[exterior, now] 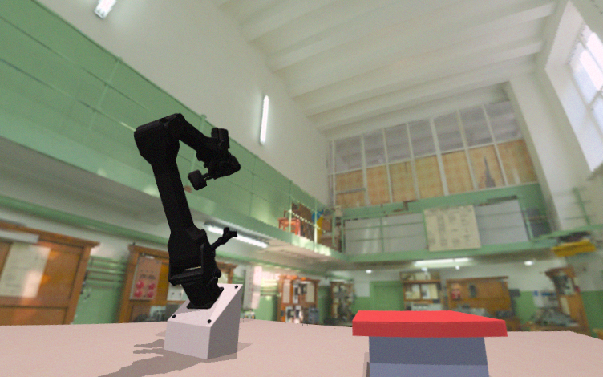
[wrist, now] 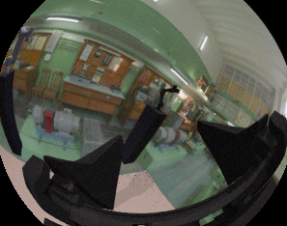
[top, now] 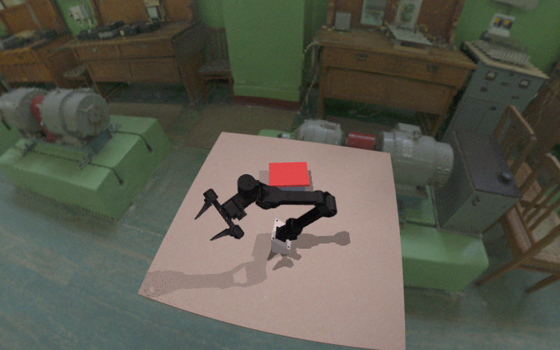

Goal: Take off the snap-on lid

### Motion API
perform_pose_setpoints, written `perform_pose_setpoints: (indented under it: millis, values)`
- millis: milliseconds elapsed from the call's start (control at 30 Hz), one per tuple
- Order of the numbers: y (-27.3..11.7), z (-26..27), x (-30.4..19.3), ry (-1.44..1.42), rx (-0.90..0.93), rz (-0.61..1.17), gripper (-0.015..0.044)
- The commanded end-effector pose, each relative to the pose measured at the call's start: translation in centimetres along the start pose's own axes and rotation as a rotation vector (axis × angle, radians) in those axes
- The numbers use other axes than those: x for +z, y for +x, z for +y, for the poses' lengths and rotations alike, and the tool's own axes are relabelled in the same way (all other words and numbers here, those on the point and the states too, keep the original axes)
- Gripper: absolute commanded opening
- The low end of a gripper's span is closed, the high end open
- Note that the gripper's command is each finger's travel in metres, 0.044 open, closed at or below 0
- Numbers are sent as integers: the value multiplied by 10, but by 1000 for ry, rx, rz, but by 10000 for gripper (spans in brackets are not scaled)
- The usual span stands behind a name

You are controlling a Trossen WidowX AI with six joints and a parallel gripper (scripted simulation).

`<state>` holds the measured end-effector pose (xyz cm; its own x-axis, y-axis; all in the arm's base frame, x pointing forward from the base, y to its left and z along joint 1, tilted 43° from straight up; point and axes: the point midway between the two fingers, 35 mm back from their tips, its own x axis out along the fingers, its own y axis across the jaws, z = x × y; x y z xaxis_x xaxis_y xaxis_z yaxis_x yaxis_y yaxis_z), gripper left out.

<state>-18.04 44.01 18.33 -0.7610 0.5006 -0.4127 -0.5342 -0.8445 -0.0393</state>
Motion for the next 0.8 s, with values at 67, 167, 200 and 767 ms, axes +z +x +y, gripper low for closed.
perform_pose_setpoints:
  millis: [67,167,200,767]
  values:
    - [-13,-18,-13,90,-81,31,321]
    - [-44,-51,-41,275,-251,81,242]
    - [-56,-60,-51,336,-308,93,235]
    - [-247,-113,-186,1113,-1152,76,235]
